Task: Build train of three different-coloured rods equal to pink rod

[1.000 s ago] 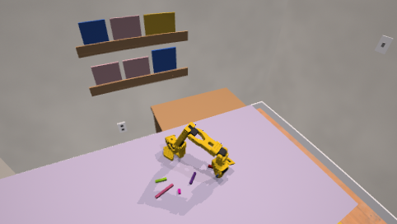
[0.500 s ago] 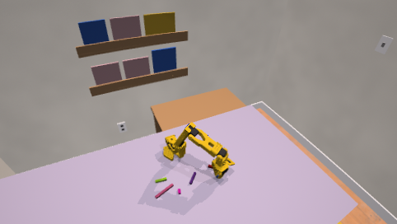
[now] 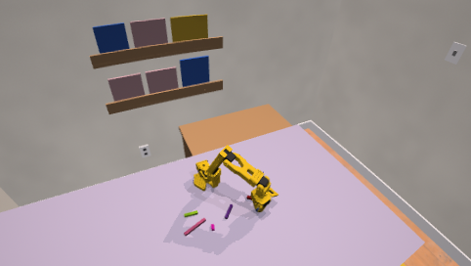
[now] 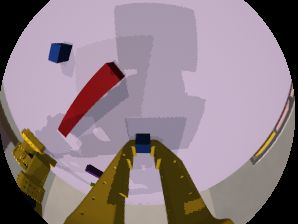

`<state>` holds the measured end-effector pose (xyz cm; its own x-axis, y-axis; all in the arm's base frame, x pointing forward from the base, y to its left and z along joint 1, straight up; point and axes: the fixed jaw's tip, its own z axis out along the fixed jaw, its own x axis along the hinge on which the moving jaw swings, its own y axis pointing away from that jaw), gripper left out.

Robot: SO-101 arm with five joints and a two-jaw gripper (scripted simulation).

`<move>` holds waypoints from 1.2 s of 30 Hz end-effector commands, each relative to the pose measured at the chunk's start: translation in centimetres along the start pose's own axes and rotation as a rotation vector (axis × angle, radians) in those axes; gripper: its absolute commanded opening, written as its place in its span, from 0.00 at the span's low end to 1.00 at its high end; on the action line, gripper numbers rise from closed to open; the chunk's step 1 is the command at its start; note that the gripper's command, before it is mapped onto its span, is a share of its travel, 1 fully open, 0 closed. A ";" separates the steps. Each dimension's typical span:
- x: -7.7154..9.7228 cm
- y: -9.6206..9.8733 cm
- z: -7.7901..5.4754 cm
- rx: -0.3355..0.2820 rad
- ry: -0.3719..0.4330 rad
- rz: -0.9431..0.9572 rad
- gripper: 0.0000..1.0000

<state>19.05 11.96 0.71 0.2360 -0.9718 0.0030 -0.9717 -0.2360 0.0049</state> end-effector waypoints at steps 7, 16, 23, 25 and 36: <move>-0.5 -1.7 -2.3 0.127 -0.042 -0.005 0.02; -0.5 -1.7 -2.3 0.127 -0.042 -0.005 0.06; -0.5 -1.7 -2.3 0.127 -0.042 -0.005 0.06; -0.5 -1.7 -2.3 0.127 -0.042 -0.005 0.06; -0.5 -1.7 -2.3 0.127 -0.042 -0.005 0.13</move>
<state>19.01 11.94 0.67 0.2360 -0.9717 0.0037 -0.9717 -0.2360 0.0071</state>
